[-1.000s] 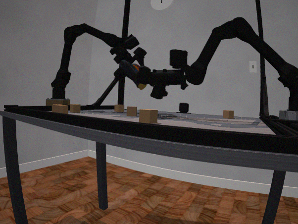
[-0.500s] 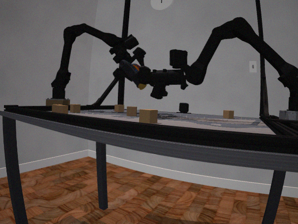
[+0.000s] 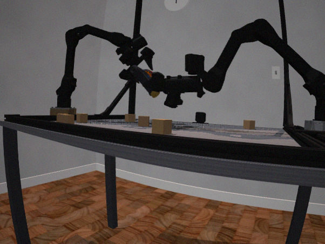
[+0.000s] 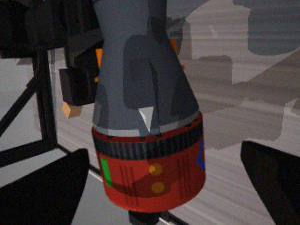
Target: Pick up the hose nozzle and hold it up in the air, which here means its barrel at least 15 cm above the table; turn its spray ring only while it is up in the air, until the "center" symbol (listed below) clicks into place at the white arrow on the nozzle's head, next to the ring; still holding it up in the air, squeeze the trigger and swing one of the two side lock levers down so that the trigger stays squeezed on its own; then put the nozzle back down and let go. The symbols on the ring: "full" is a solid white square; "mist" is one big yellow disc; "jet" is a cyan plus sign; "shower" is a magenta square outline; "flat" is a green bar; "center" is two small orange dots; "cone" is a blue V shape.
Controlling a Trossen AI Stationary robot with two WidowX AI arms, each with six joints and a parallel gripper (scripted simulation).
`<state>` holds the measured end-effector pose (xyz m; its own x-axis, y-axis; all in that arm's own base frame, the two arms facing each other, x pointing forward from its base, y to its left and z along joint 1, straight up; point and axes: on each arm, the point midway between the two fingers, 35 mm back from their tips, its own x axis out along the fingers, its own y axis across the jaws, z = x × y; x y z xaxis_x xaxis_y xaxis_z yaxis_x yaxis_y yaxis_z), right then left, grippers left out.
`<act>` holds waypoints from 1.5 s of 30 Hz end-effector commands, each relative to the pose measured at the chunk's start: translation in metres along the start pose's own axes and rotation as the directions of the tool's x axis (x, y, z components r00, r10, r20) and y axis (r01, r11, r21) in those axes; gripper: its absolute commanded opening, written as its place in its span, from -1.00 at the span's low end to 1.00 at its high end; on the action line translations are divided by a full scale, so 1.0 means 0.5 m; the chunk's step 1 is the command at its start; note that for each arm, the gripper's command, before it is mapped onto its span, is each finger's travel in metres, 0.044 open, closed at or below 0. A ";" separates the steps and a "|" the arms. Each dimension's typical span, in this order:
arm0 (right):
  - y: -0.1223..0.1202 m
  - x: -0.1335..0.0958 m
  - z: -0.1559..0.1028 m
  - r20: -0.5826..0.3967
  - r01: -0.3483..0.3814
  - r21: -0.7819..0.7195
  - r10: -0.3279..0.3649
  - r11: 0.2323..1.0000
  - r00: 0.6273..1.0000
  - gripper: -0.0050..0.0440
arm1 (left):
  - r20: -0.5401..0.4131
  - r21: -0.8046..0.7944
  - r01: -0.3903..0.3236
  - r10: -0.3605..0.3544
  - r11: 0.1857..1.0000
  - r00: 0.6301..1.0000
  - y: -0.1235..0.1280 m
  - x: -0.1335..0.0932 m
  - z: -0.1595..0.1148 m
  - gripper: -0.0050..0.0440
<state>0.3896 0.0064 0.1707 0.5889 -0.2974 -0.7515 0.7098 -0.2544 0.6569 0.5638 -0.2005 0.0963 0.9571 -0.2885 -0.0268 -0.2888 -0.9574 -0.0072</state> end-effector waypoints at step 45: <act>-0.023 -0.114 0.005 -0.021 -0.135 0.021 0.136 0.991 0.991 0.84 | -0.027 -0.007 0.001 -0.002 1.000 1.000 0.000 0.003 -0.018 -0.80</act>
<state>0.3512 0.0245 0.2082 0.6656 -0.3048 -0.6812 0.6372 -0.2429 0.7314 0.5638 -0.2005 0.0965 0.9571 -0.2885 -0.0265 -0.2887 -0.9574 -0.0072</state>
